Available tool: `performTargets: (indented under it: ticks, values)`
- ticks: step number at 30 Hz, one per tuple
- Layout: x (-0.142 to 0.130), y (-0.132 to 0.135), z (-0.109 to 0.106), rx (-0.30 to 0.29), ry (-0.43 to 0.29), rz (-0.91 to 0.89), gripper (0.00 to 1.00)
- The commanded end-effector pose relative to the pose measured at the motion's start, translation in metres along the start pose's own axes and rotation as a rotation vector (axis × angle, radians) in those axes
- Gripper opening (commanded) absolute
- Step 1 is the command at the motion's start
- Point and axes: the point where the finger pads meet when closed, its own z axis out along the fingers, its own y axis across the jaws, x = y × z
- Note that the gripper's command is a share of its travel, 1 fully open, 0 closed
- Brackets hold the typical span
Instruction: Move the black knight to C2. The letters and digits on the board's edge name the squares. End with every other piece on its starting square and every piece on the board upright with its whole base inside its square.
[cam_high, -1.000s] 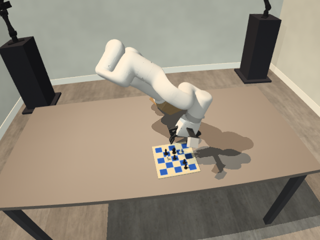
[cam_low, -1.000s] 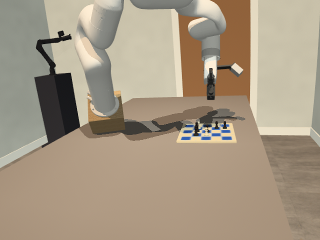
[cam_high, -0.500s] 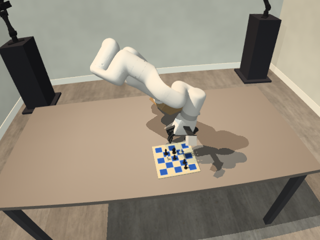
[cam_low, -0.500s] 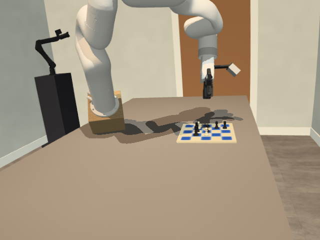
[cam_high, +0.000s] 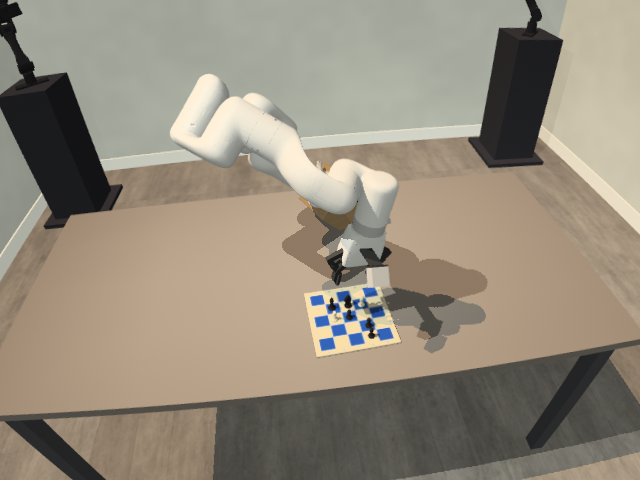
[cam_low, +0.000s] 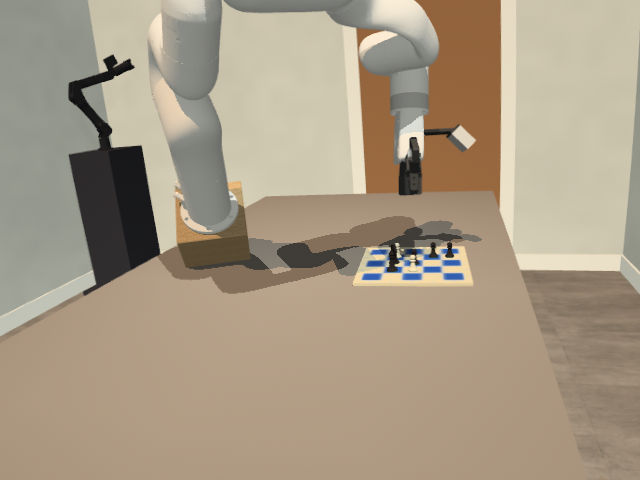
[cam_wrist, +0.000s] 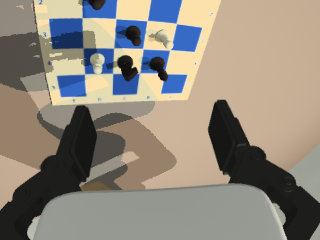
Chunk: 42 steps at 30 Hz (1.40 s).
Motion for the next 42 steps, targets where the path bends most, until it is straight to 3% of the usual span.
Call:
performTargets:
  ticks: [1, 2, 6, 10, 35, 42]
  values:
    - [0.001, -0.001, -0.002, 0.005, 0.004, -0.003, 1.00]
    - [0.001, -0.001, -0.002, 0.005, 0.004, -0.003, 1.00]
    - [-0.025, 0.001, -0.006, 0.139, 0.052, -0.149, 1.00]
    - [-0.036, 0.000, -0.008, 0.190, 0.080, -0.207, 1.00]
    - [-0.037, 0.000, -0.008, 0.196, 0.083, -0.205, 1.00]
    - [-0.036, -0.001, -0.003, 0.202, 0.063, -0.002, 1.00]
